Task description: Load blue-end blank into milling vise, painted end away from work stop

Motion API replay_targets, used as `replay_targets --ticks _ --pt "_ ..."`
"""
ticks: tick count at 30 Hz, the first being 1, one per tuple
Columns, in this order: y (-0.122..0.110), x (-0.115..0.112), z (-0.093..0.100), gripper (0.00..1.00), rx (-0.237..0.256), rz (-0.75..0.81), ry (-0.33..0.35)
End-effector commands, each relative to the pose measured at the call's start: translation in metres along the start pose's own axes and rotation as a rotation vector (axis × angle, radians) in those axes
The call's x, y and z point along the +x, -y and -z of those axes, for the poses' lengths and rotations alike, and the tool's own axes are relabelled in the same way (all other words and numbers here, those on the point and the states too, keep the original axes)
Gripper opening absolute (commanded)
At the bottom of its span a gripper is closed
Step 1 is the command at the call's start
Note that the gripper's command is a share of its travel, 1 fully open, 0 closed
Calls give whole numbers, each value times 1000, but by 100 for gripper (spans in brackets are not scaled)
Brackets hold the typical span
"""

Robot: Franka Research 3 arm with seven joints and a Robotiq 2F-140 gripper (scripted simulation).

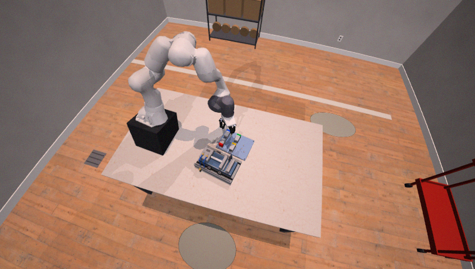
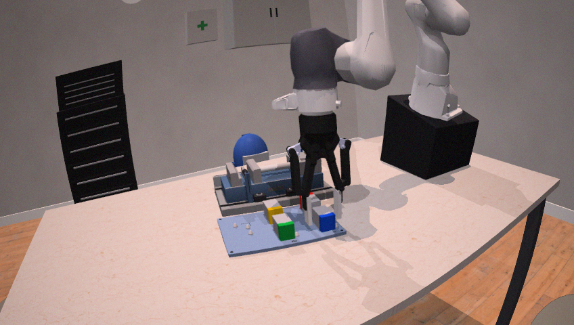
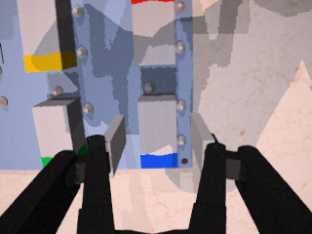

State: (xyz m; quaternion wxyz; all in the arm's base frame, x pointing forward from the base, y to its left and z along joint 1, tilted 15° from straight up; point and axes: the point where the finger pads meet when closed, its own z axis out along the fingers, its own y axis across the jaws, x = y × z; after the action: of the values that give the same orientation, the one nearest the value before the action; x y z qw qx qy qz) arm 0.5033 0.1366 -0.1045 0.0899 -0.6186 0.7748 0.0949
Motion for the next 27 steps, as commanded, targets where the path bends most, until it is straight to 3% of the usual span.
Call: replay_targets --ticks 1,27 --pt "2 0 0 40 4 6 -1" --pt "0 0 9 40 4 6 -1"
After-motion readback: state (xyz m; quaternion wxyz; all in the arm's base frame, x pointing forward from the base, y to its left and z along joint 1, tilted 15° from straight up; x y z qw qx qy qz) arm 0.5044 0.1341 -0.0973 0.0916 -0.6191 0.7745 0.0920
